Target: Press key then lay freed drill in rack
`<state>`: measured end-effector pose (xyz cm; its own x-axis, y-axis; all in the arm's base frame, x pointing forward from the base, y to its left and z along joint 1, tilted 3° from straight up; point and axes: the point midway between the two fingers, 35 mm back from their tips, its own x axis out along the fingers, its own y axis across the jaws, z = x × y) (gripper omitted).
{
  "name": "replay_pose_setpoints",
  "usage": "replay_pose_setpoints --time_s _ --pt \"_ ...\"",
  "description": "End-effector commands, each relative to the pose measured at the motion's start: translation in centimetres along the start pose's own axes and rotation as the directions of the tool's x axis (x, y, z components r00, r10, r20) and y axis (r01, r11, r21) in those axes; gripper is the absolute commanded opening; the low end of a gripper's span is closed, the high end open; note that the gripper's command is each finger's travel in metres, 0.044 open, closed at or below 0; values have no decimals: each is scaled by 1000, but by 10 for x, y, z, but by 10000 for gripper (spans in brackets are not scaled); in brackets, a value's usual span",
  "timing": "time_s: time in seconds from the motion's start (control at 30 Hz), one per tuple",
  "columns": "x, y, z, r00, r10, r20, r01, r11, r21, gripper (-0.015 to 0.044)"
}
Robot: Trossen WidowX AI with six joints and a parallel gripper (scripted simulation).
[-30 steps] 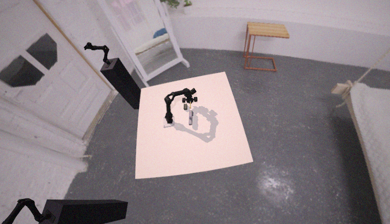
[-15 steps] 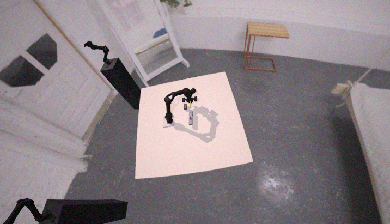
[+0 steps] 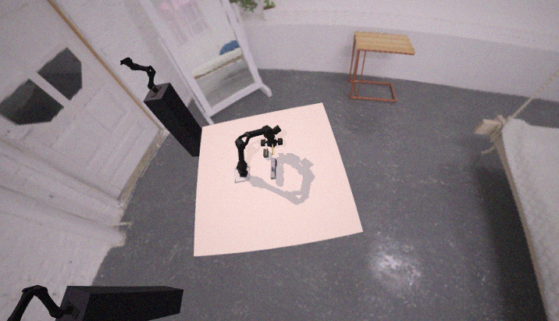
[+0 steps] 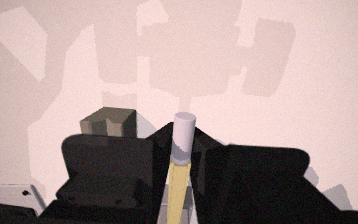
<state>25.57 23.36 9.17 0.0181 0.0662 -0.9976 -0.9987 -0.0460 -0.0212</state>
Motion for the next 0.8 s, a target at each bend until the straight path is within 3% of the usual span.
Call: replay_pose_setpoints --time_s 0.0,0.77 --pt "-3 -1 0 1000 -5 -1 5 1000 6 0" --pt "-12 -1 -1 1000 -6 -1 6 1000 6 0"
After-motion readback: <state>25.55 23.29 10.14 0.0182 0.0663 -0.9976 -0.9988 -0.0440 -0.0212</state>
